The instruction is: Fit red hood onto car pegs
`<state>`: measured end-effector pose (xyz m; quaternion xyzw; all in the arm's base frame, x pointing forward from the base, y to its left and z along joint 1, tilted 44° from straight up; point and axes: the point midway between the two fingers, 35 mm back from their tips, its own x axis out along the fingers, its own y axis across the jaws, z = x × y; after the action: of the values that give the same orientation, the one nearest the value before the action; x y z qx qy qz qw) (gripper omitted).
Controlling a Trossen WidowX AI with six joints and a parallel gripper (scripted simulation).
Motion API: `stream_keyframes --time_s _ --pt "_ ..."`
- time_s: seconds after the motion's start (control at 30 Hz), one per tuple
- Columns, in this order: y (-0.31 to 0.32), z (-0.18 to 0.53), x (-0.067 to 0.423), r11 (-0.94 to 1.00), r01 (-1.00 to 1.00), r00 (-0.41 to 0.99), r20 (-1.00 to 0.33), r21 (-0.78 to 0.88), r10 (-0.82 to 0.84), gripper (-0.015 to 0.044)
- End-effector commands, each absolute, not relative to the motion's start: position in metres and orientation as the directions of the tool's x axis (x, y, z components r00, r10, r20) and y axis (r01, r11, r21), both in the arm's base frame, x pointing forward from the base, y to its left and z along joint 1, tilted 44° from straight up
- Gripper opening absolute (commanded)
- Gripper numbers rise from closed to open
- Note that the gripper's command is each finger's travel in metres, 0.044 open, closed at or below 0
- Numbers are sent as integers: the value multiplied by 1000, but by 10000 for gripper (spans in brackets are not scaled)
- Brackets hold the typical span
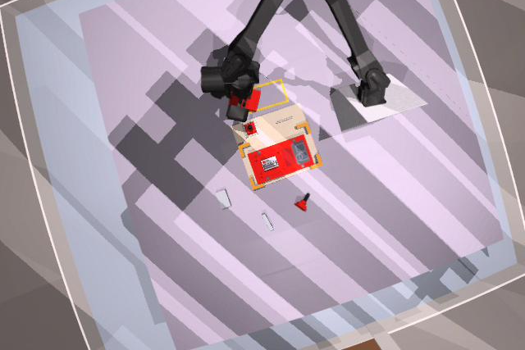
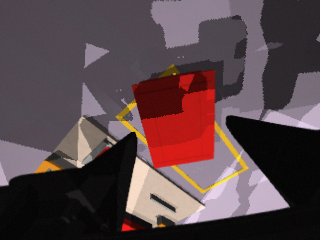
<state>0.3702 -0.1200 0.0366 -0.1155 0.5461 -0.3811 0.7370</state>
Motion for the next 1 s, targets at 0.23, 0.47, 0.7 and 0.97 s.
stream_keyframes --time_s 0.23,0.47,0.7,0.97 --pt "-123 32 371 687 431 114 -720 -585 -684 440" --pt "-125 30 371 687 431 114 -720 -585 -684 440" --pt "-128 27 372 687 431 114 -720 -585 -684 440" --pt "-131 24 372 687 431 114 -720 -585 -685 440"
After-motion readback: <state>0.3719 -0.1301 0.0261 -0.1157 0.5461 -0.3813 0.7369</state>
